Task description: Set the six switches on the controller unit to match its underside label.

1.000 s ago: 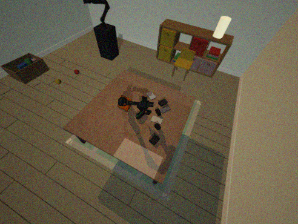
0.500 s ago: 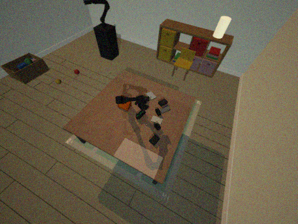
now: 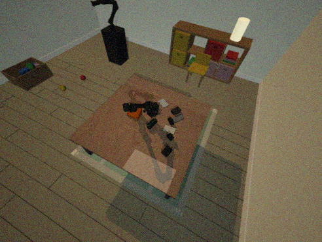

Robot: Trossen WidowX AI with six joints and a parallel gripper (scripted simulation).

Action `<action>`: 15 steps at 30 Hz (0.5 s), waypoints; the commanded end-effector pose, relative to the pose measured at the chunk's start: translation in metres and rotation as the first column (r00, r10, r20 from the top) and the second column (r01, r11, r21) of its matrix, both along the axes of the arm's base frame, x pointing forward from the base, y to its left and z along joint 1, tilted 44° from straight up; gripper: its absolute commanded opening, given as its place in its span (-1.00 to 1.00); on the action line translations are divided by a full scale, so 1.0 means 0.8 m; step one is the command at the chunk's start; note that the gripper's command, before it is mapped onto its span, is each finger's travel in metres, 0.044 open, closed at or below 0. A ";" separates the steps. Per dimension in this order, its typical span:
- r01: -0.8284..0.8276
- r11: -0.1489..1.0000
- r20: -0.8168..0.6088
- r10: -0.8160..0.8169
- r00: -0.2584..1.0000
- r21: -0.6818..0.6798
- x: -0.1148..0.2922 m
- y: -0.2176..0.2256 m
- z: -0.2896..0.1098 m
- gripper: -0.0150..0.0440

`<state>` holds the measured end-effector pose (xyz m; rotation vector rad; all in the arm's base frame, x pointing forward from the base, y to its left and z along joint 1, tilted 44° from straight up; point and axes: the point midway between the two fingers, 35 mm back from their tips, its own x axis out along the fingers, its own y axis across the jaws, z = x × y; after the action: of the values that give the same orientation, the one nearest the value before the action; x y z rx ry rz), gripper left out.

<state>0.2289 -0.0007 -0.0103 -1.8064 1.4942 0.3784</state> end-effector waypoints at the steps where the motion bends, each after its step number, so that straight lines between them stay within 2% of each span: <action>1: -0.001 1.000 0.010 0.001 1.000 0.001 -0.001 -0.003 -0.002 -0.49; 15: -0.001 1.000 0.010 0.001 1.000 0.002 0.001 -0.022 -0.024 -0.49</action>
<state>0.2314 -0.0132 -0.0238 -1.7944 1.4752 0.3655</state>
